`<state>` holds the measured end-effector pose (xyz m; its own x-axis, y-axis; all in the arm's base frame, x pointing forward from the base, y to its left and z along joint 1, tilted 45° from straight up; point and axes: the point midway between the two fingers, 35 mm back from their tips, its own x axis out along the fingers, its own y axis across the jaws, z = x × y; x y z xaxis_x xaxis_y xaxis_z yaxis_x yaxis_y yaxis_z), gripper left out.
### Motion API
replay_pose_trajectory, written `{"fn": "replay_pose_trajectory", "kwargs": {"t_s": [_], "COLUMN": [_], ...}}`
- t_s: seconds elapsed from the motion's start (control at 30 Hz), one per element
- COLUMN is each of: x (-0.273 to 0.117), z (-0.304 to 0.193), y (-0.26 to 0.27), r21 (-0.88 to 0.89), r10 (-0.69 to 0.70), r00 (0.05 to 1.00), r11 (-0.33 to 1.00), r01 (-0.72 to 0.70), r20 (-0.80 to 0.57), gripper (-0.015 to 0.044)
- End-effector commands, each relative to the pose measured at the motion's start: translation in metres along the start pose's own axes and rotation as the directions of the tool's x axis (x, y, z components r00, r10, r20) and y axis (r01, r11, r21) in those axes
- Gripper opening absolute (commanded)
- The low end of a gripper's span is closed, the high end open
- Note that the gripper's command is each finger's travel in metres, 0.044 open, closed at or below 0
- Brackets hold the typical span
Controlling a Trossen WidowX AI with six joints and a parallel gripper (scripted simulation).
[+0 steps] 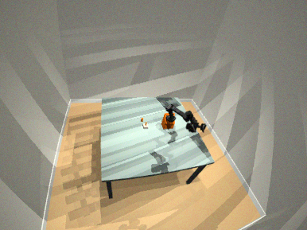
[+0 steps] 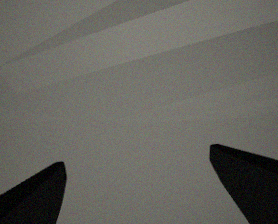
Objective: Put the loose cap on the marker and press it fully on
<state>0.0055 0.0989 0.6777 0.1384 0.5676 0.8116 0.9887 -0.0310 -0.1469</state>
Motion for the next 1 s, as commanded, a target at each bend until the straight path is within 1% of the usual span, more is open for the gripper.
{"fn": "replay_pose_trajectory", "kwargs": {"t_s": [0.0,0.07,0.17,0.23,0.33,0.5,0.6,0.73,0.83,0.97], "x": [0.000,0.003,0.011,0.016,0.023,0.035,0.040,0.043,0.043,0.036], "z": [0.001,0.011,0.037,0.057,0.090,0.151,0.189,0.238,0.273,0.316], "y": [-0.001,-0.011,-0.029,-0.038,-0.046,-0.045,-0.035,-0.011,0.015,0.058], "r21": [-0.014,-0.124,-0.361,-0.503,-0.683,-0.873,-0.918,-0.901,-0.838,-0.701], "r10": [-0.002,-0.017,-0.045,-0.058,-0.070,-0.060,-0.037,0.018,0.073,0.159], "r00": [1.000,1.000,0.998,0.995,0.987,0.965,0.942,0.901,0.860,0.791], "r11": [1.000,0.992,0.931,0.859,0.715,0.414,0.216,-0.032,-0.198,-0.382], "r01": [0.002,0.018,0.060,0.093,0.149,0.258,0.333,0.434,0.508,0.602], "r20": [0.001,0.013,0.050,0.083,0.142,0.257,0.333,0.433,0.505,0.591], "gripper": [0.0374,0.0321,0.0242,0.0242,0.0242,0.0242,0.0242,0.0242,0.0242,0.0242]}}
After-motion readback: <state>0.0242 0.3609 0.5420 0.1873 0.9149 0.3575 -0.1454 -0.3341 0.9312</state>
